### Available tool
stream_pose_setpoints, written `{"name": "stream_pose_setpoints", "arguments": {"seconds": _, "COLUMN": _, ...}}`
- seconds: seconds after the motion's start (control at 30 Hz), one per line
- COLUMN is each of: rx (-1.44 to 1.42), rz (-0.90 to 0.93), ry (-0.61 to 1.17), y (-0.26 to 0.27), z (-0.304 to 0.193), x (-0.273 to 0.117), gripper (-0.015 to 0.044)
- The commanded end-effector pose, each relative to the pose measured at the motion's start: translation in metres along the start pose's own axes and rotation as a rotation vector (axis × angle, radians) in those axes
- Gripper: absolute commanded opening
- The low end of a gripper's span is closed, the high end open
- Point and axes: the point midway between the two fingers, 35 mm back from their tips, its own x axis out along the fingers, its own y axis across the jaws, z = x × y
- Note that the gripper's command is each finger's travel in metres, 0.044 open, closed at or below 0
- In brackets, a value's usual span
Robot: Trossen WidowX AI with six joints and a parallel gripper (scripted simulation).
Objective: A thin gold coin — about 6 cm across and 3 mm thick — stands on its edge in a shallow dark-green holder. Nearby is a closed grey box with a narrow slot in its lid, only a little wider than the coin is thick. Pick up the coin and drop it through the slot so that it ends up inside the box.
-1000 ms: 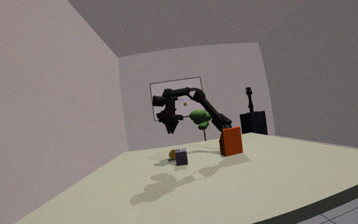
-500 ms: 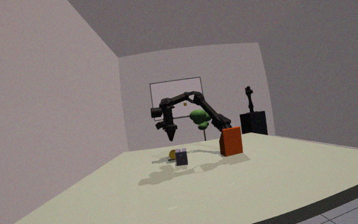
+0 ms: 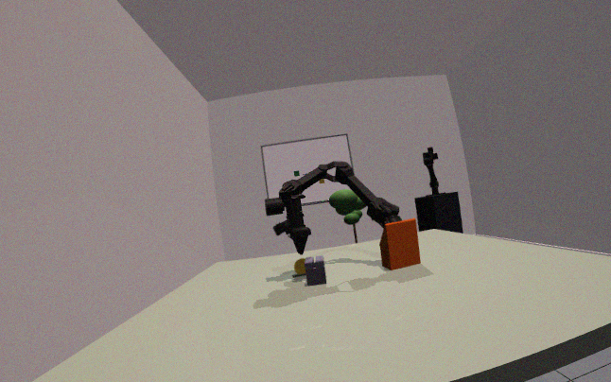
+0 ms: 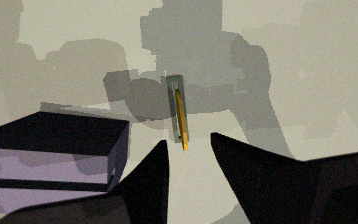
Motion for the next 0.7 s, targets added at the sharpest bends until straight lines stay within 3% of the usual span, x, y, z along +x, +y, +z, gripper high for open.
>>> {"name": "stream_pose_setpoints", "arguments": {"seconds": 0.0, "rx": -0.005, "rz": -0.003, "ry": 0.002, "y": 0.000, "z": 0.000, "x": 0.007, "gripper": 0.0161}}
{"name": "stream_pose_setpoints", "arguments": {"seconds": 0.67, "rx": -0.004, "rz": -0.003, "ry": 0.002, "y": 0.001, "z": 0.001, "x": 0.040, "gripper": 0.0161}}
